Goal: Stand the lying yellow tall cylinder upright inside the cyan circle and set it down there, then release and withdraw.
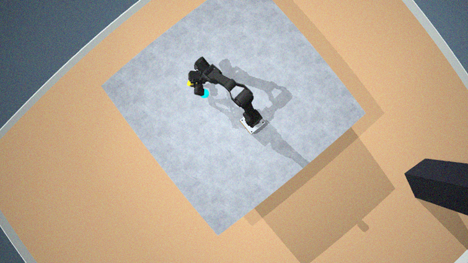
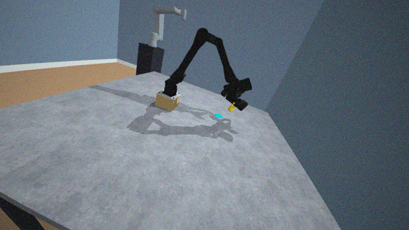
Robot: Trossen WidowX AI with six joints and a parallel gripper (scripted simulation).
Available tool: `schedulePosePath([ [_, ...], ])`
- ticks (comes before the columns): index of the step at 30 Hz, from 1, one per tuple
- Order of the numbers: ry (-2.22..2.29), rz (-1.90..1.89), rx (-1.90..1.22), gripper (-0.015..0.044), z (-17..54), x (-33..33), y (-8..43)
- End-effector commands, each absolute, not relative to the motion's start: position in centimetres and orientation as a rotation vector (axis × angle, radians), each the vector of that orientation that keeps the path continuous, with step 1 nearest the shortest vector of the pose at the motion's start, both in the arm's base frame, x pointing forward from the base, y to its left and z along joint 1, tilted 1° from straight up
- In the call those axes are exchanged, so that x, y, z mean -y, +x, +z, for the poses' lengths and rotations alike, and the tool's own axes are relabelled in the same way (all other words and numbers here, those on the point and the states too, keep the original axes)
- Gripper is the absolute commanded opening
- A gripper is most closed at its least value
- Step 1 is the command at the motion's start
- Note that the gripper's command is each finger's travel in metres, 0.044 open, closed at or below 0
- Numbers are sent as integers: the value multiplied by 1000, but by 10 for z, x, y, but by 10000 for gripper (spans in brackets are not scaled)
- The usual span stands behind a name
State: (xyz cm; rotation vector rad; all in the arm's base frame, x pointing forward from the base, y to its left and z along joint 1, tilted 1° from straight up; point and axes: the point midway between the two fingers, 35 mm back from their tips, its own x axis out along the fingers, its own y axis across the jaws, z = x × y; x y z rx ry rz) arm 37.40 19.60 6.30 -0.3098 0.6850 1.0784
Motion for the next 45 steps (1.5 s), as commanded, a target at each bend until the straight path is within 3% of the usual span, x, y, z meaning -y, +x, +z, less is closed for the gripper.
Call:
schedulePosePath([
  [1, -290, 1084, -664, 105, 64, -195, 374],
  [45, -158, 1162, -423, 105, 73, -180, 366],
])
